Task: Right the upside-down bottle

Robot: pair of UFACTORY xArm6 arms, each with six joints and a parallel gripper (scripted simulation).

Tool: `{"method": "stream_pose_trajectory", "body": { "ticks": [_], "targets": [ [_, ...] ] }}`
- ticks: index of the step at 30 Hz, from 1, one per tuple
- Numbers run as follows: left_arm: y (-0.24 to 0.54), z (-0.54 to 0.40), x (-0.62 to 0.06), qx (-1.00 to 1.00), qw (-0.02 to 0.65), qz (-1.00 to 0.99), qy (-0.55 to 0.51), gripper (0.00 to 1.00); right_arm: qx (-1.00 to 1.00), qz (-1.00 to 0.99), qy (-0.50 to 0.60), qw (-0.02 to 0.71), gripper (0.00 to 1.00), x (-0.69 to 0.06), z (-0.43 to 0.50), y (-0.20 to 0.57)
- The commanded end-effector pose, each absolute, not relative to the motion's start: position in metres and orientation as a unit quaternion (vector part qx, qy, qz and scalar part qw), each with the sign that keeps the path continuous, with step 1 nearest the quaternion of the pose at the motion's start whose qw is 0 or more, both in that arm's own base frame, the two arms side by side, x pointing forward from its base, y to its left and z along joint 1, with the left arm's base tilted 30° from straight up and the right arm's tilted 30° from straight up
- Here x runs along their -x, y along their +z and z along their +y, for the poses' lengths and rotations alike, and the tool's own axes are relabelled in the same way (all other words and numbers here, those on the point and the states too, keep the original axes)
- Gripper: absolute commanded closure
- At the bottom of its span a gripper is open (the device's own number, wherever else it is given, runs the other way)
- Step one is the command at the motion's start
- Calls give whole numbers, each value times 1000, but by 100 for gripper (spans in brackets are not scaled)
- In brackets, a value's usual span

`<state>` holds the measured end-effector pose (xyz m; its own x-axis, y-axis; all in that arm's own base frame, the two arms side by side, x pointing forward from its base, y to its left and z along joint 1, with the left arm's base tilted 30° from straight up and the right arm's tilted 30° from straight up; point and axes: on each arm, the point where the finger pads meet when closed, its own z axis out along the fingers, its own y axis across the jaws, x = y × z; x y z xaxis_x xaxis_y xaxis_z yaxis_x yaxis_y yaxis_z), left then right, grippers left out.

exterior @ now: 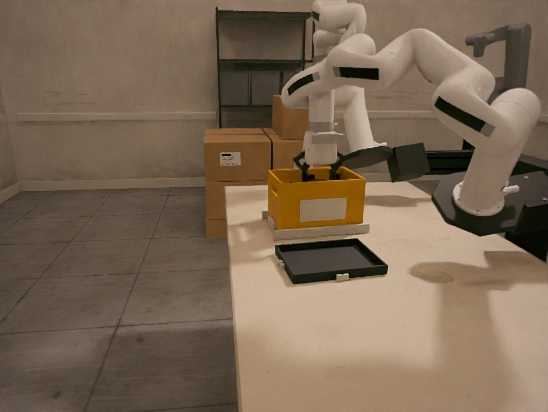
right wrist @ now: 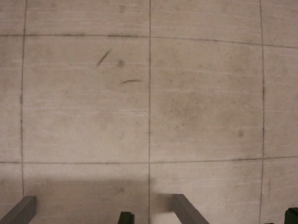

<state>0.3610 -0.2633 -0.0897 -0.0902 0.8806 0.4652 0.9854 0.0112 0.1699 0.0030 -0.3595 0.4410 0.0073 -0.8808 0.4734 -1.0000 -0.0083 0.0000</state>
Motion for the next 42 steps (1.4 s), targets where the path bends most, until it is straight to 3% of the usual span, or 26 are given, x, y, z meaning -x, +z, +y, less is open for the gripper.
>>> {"method": "stream_pose_trajectory", "body": {
  "ticks": [1, 42],
  "targets": [
    [-92, -263, -362, 665, 112, -702, -229, 5, -688, -682, 175, 173, 0, -3, -360, 443],
    [-110, -253, -366, 665, 112, -702, -229, 5, -688, -682, 175, 173, 0, -3, -360, 443]
  ]
}}
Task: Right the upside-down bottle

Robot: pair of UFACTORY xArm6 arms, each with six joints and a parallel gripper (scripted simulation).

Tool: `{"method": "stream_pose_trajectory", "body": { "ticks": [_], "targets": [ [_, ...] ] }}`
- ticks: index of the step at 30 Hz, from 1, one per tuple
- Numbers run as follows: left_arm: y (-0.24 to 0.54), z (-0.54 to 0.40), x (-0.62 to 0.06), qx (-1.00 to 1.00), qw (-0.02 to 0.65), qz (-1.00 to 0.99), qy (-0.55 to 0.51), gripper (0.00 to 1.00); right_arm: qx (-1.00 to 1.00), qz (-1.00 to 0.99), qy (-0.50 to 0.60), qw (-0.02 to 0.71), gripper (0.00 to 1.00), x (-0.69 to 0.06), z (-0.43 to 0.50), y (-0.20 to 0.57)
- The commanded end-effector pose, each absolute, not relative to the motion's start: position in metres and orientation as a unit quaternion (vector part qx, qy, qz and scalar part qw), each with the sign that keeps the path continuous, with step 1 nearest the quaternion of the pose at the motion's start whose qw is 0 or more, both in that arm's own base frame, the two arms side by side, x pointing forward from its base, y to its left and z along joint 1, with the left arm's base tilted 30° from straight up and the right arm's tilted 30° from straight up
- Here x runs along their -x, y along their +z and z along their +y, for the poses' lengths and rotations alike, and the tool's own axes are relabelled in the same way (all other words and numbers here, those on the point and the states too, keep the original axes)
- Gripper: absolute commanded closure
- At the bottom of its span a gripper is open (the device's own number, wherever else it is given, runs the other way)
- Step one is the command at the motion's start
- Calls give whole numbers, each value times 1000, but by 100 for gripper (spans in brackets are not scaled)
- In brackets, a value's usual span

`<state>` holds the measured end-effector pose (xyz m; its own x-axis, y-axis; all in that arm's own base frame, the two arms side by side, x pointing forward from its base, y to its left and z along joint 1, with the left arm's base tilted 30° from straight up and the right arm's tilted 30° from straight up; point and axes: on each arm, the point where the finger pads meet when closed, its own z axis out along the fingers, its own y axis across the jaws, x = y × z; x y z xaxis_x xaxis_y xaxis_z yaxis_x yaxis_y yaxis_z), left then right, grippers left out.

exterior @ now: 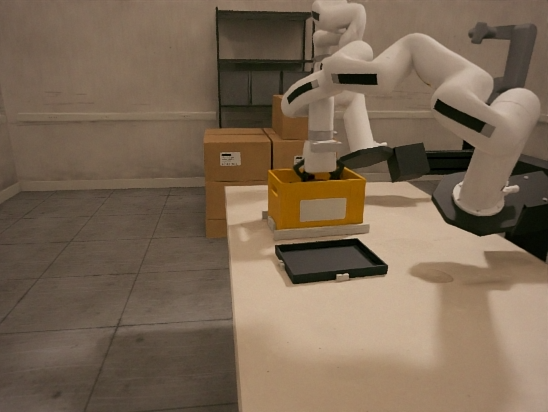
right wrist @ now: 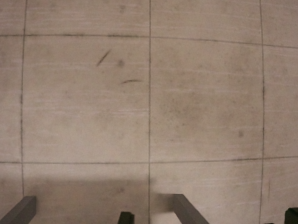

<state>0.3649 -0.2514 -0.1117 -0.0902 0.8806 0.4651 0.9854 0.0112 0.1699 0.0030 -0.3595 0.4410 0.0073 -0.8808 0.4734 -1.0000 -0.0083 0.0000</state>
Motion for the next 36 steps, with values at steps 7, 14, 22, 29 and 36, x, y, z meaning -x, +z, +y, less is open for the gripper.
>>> {"method": "stream_pose_trajectory", "body": {
  "ticks": [7, 14, 22, 29, 36],
  "targets": [
    [-110, -253, -366, 665, 112, -702, -229, 7, -688, -682, 175, 173, 0, -3, -360, 443],
    [-110, -253, -366, 665, 112, -702, -229, 11, -688, -682, 175, 173, 0, -3, -360, 443],
    [-110, -253, -366, 665, 112, -702, -229, 13, -688, -682, 175, 173, 0, -3, -360, 443],
    [-110, -253, -366, 665, 112, -702, -229, 14, -688, -682, 175, 173, 0, -3, -360, 443],
    [-110, -253, -366, 665, 112, -702, -229, 15, -688, -682, 175, 173, 0, -3, -360, 443]
  ]
}}
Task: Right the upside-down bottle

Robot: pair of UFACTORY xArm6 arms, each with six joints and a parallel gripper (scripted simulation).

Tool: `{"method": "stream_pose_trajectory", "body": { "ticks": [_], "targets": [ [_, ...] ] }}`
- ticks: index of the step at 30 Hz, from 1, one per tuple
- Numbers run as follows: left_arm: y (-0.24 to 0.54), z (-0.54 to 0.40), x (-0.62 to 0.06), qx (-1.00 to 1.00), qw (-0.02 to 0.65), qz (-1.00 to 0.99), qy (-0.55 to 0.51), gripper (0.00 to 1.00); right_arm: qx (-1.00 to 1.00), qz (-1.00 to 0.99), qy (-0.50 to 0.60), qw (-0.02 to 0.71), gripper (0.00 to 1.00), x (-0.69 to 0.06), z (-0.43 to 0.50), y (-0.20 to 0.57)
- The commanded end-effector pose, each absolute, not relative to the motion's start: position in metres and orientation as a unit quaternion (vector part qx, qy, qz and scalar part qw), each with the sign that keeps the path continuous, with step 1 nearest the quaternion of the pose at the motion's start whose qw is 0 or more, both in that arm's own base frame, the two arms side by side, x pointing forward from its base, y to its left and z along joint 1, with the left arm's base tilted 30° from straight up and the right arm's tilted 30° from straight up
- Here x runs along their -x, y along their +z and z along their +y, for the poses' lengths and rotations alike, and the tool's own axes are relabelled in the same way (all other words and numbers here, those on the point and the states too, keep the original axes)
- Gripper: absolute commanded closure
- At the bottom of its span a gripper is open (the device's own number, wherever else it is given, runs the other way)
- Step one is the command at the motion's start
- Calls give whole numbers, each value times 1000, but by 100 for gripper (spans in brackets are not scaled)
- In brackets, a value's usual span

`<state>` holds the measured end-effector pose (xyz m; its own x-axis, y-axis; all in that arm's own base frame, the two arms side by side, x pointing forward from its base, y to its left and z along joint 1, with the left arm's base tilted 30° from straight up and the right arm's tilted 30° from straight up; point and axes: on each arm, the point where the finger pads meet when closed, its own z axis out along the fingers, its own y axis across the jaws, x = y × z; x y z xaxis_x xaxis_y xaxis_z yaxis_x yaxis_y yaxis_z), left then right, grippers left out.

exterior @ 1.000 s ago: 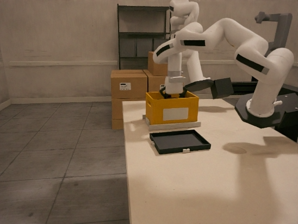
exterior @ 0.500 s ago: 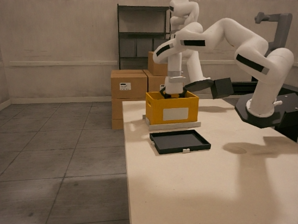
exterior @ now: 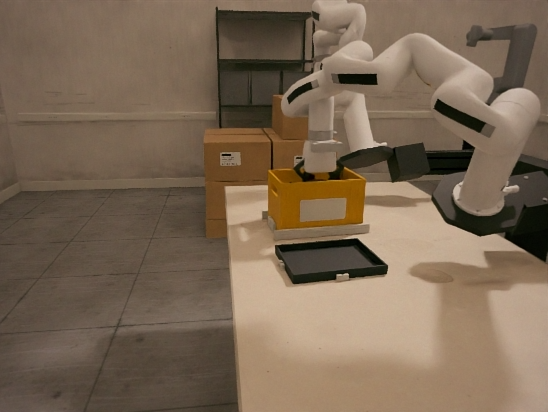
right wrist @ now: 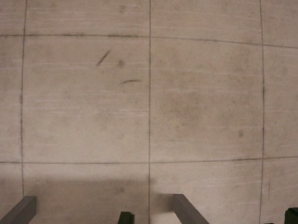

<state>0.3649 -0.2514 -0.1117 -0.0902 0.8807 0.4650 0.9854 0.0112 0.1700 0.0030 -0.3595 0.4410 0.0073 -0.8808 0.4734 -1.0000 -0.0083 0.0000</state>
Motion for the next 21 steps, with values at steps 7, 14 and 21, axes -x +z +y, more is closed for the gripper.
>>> {"method": "stream_pose_trajectory", "body": {
  "ticks": [7, 14, 21],
  "targets": [
    [-110, -253, -366, 665, 112, -702, -229, 16, -688, -682, 175, 173, 0, -3, -360, 443],
    [-110, -253, -366, 665, 112, -702, -229, 18, -688, -682, 175, 173, 0, -3, -360, 443],
    [-110, -253, -366, 665, 112, -702, -229, 18, -688, -682, 175, 173, 0, -3, -360, 443]
  ]
}}
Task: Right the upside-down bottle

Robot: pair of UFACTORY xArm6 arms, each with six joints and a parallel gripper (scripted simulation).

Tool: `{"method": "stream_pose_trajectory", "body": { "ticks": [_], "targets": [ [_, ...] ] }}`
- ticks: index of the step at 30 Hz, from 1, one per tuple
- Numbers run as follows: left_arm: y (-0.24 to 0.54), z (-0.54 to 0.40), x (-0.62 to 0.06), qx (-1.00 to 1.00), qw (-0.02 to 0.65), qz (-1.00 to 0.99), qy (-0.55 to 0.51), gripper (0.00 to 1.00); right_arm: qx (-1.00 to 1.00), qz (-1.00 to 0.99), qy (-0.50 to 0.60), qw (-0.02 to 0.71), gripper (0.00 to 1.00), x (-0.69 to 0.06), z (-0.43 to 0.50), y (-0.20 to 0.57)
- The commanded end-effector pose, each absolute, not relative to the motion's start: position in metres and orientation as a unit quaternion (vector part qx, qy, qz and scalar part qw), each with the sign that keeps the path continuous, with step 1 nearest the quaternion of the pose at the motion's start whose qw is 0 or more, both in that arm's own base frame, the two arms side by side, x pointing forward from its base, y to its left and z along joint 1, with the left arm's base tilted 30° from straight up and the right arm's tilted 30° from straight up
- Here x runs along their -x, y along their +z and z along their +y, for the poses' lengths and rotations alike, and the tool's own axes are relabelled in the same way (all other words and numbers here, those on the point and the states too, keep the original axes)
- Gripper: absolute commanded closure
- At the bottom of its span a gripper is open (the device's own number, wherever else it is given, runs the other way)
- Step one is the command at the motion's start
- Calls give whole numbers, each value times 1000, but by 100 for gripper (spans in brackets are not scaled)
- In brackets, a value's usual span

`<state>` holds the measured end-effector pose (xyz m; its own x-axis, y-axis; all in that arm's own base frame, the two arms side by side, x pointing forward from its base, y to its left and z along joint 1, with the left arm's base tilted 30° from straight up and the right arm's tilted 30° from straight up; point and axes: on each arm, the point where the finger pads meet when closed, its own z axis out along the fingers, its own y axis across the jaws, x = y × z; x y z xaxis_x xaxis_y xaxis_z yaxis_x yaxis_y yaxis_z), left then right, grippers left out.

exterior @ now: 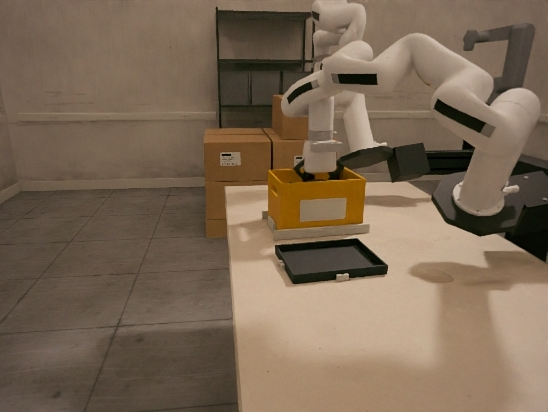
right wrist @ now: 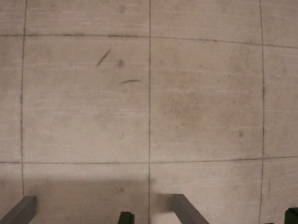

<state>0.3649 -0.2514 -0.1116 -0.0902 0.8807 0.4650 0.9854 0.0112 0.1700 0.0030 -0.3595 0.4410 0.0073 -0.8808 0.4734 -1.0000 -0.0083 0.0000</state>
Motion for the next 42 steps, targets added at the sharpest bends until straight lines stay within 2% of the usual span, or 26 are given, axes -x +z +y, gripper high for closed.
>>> {"method": "stream_pose_trajectory", "body": {
  "ticks": [1, 10, 42],
  "targets": [
    [-110, -253, -366, 665, 112, -702, -229, 18, -688, -682, 175, 173, 0, -3, -360, 443],
    [-104, -256, -365, 665, 112, -702, -229, 23, -688, -682, 175, 173, 0, -3, -360, 443],
    [-30, -297, -352, 665, 112, -702, -229, 24, -688, -682, 175, 173, 0, -3, -360, 443]
  ]
}}
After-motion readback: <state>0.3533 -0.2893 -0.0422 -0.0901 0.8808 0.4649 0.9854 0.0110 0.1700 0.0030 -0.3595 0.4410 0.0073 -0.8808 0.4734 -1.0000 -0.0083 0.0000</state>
